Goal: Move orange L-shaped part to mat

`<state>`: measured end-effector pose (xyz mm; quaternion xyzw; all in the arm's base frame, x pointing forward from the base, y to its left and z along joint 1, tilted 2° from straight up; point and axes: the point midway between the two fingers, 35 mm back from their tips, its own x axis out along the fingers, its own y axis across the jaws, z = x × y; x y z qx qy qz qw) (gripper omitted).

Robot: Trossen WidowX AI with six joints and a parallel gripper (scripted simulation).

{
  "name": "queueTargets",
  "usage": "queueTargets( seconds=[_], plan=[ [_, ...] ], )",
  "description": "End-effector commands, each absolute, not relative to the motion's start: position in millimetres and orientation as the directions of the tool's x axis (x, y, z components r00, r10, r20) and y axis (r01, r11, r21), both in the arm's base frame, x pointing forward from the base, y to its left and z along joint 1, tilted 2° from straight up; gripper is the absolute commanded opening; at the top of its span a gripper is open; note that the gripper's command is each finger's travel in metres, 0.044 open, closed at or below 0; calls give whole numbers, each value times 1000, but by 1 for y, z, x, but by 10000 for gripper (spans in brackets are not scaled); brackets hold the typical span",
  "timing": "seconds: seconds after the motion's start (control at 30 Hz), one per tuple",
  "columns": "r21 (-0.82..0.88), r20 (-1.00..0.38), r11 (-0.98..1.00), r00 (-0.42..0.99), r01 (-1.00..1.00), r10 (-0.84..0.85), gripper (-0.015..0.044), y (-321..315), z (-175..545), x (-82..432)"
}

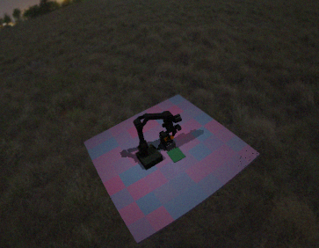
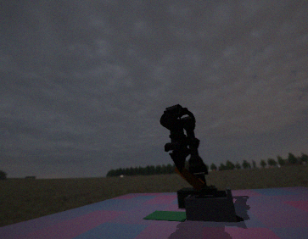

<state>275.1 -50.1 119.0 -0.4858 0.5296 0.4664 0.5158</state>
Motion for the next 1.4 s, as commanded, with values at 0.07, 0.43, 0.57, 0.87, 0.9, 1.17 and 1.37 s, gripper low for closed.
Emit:
queueTargets(
  seconds=[0.07,0.43,0.57,0.87,0.9,1.17,1.37],
  plan=[
    [-10,-999,90,6,-996,-37,0,-74,120,271],
    [-9,-999,90,5,-996,-41,0,-116,122,262],
    [-9,-999,90,5,-996,-43,0,-133,122,259],
    [-9,-999,90,5,-996,-44,0,-146,121,256],
    [-9,-999,90,5,-996,-44,0,-146,120,256],
    [-9,-999,90,5,-996,-44,0,-147,108,257],
    [-9,-999,90,5,-996,-44,0,-147,99,257]
  ],
)
